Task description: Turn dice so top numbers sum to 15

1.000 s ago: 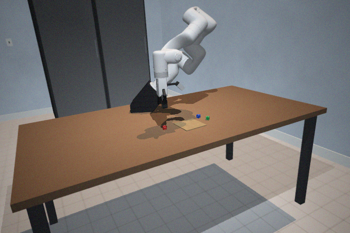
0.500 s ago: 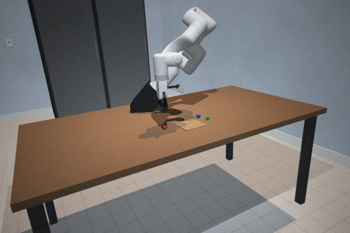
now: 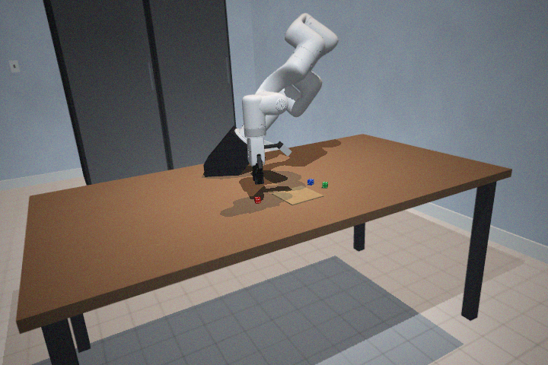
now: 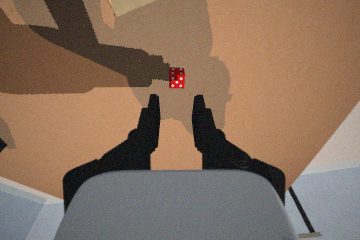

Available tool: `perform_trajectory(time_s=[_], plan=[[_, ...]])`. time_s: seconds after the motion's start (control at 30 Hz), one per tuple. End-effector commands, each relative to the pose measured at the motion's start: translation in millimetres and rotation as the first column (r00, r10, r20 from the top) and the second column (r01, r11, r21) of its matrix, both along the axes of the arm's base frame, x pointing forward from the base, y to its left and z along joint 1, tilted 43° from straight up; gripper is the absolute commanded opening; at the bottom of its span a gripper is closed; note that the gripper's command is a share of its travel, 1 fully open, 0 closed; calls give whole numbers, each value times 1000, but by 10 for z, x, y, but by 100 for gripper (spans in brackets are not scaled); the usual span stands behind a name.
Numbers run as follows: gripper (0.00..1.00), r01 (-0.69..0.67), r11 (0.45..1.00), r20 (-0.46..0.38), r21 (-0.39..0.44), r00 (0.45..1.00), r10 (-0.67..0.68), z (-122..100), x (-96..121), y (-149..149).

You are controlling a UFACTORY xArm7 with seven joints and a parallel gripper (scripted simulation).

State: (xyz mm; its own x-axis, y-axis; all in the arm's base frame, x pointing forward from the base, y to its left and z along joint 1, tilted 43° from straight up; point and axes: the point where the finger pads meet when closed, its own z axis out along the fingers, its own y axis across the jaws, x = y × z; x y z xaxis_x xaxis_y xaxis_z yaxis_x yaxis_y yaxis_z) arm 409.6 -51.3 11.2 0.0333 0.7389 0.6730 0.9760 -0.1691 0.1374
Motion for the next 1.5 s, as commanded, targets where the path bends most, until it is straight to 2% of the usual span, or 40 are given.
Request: perform_trajectory(time_s=[0.0, 1.0, 1.47], plan=[[36, 3, 1000, 2, -2, 1000, -3, 4, 6, -16], [36, 3, 1000, 2, -2, 1000, -3, -1, 8, -12], [36, 3, 1000, 2, -2, 1000, -3, -86, 34, 64]])
